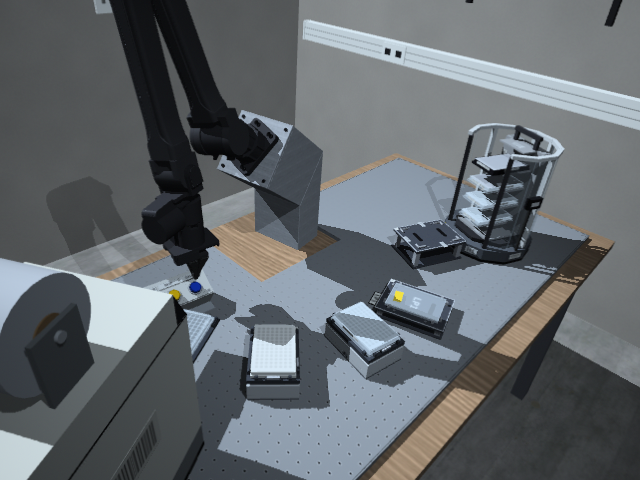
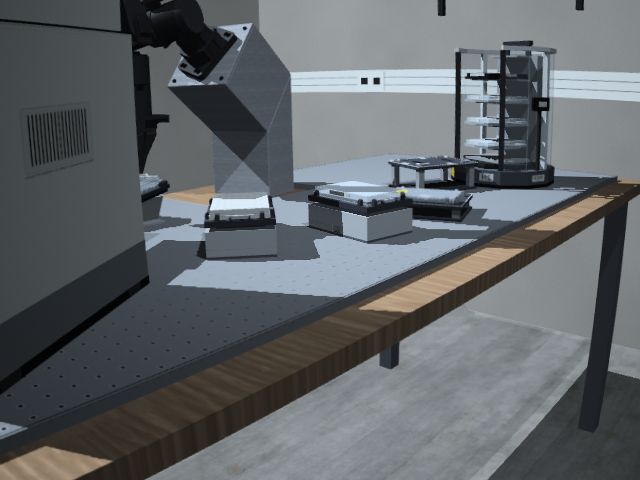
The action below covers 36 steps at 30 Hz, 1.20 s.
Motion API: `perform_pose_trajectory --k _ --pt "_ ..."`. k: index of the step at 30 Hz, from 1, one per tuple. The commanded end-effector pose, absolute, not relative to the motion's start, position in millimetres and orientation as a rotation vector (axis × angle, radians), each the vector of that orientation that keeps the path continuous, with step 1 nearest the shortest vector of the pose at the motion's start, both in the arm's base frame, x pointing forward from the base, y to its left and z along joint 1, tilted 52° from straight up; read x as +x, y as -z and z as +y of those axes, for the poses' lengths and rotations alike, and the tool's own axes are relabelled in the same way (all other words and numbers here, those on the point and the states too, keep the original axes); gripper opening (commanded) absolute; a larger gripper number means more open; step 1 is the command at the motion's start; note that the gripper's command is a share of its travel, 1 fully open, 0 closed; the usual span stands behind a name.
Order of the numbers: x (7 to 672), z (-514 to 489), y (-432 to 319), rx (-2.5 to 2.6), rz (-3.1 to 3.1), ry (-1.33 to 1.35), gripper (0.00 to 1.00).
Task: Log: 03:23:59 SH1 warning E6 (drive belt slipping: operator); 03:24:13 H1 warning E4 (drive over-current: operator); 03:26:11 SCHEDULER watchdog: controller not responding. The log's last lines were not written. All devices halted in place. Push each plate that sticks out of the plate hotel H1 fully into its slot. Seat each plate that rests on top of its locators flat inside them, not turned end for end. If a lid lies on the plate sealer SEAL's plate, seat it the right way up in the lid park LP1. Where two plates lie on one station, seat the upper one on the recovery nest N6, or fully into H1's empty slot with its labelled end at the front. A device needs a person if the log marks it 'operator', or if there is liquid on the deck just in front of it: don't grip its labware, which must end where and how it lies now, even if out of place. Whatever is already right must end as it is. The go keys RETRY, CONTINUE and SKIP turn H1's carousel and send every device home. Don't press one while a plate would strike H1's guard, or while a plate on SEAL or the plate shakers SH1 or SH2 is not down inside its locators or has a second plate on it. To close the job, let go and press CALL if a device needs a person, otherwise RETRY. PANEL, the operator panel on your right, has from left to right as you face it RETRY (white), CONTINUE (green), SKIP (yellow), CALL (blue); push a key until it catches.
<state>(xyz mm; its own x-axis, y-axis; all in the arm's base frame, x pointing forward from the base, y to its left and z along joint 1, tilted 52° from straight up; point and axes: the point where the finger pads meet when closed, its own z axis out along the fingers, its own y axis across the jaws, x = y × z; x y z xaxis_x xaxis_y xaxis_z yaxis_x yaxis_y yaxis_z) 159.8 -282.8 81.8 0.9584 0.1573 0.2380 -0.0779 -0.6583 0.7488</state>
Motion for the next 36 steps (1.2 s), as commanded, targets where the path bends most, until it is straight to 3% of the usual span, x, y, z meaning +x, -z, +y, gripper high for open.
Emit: perform_pose_trajectory --k 1,36 --pt "161.3 -292.0 -84.9 2.245 0.055 -0.357 0.0" --pt "164.5 -303.7 -70.9 2.251 0.053 -0.353 0.0"
